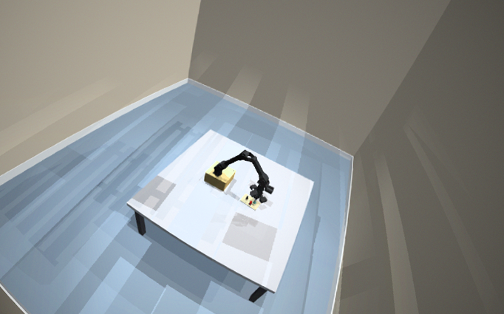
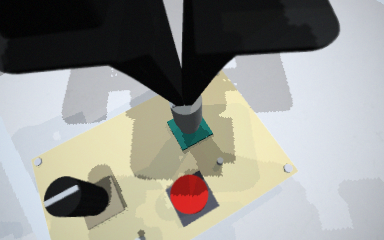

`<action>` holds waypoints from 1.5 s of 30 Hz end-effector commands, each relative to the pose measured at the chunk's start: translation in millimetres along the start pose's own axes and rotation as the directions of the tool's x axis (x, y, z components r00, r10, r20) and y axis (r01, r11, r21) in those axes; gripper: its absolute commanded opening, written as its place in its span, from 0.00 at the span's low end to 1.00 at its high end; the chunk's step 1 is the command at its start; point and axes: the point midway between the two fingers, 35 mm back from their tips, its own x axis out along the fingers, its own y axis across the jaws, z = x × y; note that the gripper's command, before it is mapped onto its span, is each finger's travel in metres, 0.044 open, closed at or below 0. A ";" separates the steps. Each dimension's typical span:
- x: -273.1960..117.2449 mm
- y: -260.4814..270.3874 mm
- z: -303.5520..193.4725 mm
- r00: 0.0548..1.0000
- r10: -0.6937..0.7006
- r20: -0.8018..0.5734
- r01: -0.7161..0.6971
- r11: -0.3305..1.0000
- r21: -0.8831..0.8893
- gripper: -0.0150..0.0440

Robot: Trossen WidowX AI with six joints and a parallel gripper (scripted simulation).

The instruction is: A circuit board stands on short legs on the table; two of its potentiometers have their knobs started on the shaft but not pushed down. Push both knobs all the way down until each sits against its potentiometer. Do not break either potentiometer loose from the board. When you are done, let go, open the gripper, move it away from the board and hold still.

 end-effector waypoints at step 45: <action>-16.9 -0.2 0.0 1.000 -0.016 0.010 0.016 1.000 0.004 0.48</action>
